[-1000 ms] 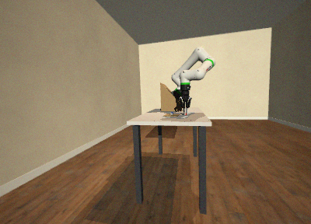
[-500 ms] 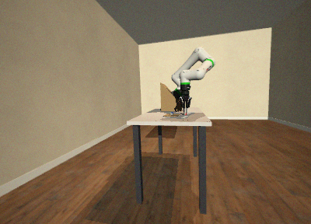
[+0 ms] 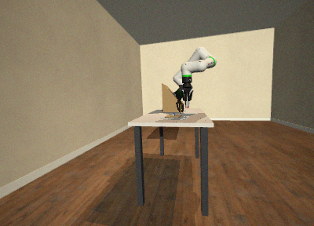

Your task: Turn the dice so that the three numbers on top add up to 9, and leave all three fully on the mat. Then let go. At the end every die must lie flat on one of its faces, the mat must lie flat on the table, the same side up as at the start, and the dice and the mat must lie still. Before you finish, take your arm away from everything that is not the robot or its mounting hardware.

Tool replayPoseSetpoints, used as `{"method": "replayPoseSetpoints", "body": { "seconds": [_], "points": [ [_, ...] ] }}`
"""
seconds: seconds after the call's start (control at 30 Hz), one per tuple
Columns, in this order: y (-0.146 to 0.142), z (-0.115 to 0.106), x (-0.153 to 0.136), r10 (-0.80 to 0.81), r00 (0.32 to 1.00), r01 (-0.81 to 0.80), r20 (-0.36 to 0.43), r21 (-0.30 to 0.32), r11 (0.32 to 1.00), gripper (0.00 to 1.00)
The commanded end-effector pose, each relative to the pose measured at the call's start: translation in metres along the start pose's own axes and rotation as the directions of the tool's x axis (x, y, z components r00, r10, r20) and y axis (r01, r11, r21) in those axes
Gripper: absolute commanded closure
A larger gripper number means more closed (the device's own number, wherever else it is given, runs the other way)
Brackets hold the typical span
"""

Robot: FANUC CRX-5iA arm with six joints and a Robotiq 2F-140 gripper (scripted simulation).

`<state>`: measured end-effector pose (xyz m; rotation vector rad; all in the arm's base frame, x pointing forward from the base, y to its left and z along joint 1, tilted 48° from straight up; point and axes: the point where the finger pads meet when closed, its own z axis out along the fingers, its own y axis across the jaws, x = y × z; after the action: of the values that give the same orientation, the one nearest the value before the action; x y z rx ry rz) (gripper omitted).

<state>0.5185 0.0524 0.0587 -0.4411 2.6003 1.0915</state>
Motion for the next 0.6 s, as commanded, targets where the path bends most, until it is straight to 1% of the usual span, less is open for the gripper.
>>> {"method": "replayPoseSetpoints", "body": {
  "seconds": [0.0,0.17,0.47,0.53,0.57],
  "points": [
    [0.0,-0.011,0.0,0.0,1.0,0.0,0.0,0.0,1.0,0.91],
    [0.0,-0.021,0.0,0.0,1.0,0.0,0.0,0.0,1.0,0.91],
    [0.0,-0.021,0.0,-0.003,1.0,0.003,0.0,0.0,1.0,0.91],
    [0.001,-0.019,-0.001,-0.058,0.998,0.058,0.0,0.0,0.998,0.91],
    [0.001,-0.019,-0.001,-0.058,0.998,0.058,0.0,0.0,0.998,0.91]
  ]
}}
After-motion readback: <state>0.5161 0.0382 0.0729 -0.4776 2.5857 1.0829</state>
